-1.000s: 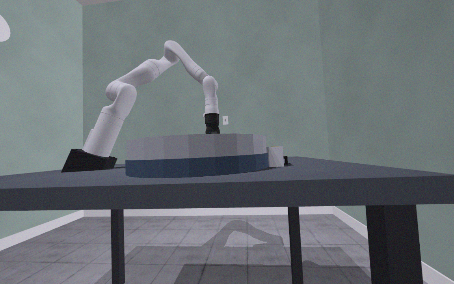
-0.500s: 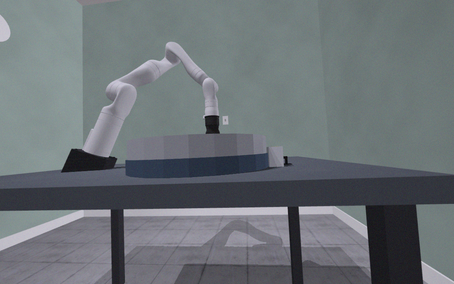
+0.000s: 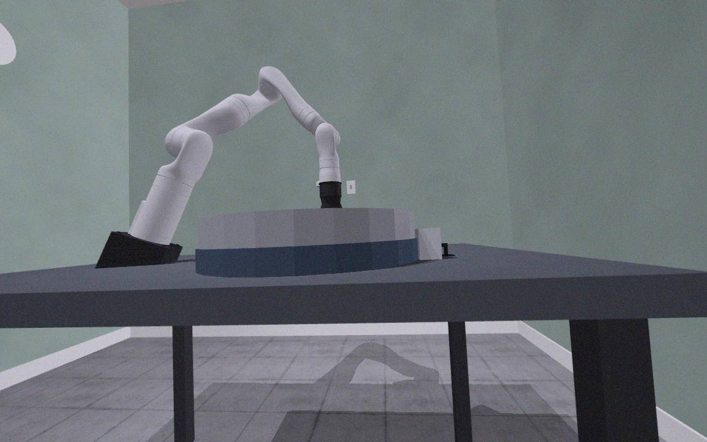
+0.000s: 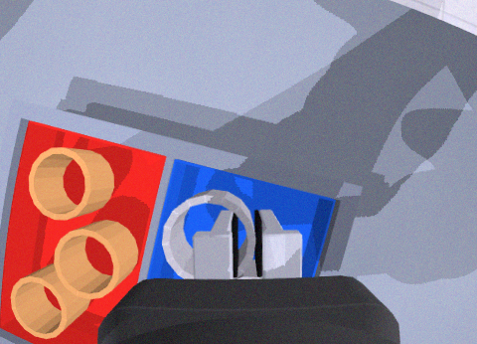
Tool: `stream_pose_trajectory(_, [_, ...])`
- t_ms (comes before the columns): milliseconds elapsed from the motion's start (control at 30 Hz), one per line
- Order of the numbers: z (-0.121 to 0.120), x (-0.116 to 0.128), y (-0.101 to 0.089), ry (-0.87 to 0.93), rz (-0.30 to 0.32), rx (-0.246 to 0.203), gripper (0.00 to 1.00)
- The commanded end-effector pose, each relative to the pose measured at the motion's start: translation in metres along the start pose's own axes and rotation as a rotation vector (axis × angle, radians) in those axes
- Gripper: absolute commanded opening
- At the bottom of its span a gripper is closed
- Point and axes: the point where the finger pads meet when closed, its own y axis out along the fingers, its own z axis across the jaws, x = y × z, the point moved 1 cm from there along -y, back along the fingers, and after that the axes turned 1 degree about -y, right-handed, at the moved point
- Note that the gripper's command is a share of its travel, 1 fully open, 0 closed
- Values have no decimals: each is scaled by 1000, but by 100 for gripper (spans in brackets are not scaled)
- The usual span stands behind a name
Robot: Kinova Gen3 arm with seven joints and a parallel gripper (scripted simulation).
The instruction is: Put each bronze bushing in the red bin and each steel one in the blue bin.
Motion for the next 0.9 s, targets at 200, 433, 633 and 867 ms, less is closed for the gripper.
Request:
stream_pose_trajectory(200, [1,2,6,3,-3,0,0])
stream_pose_trajectory(433, [1,2,6,3,-3,0,0])
stream_pose_trajectory(633, [1,2,7,3,-2,1,0])
stream_pose_trajectory(867, [1,2,12,3,-2,0,0])
